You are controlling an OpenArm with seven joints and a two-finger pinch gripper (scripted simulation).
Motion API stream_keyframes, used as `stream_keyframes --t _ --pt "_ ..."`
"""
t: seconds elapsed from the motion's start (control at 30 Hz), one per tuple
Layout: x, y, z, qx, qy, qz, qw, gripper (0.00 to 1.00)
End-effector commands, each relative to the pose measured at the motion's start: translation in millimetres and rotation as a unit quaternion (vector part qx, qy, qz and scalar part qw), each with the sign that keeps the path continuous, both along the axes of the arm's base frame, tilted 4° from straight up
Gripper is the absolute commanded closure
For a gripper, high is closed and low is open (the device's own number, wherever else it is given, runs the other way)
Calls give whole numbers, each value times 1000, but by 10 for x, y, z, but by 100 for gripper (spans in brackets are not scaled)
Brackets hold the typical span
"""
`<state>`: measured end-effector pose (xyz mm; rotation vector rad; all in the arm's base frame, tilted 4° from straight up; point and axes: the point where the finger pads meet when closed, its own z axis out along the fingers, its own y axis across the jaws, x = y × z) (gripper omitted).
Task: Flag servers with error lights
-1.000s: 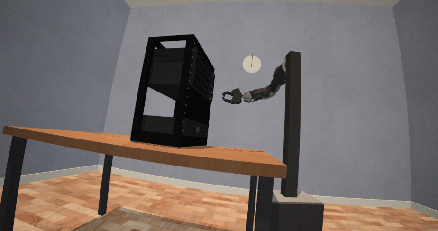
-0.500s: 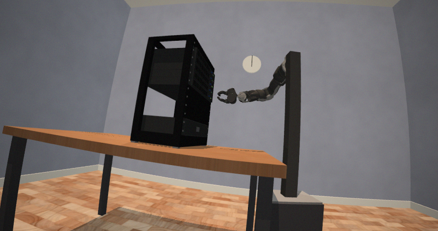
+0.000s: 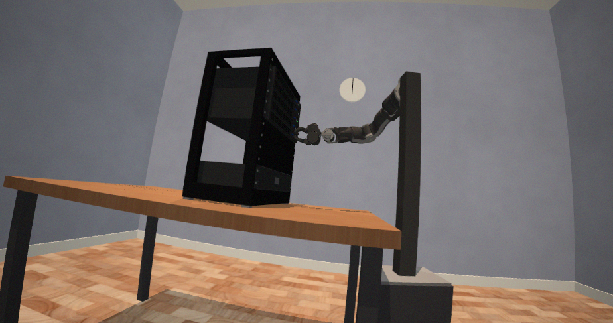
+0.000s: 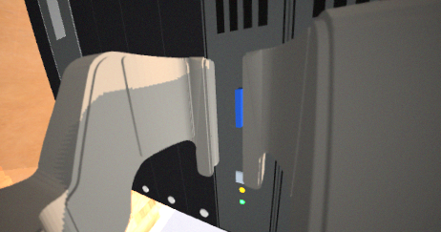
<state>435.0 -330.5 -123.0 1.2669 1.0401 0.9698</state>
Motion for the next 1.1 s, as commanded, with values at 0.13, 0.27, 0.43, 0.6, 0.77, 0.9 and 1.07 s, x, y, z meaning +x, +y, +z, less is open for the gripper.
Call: stream_keyframes --t 0.13,0.27,0.43,0.6,0.77,0.9,1.07 --pt "63 16 25 -2 -1 7 1000 90" --pt "64 15 25 -2 -1 7 1000 90" --pt "64 15 25 -2 -1 7 1000 90" --pt "64 15 25 -2 -1 7 1000 90" --pt "66 16 26 -2 0 7 1000 90" --pt "71 19 32 -2 0 7 1000 90" --pt "72 20 34 -2 -1 7 1000 90"
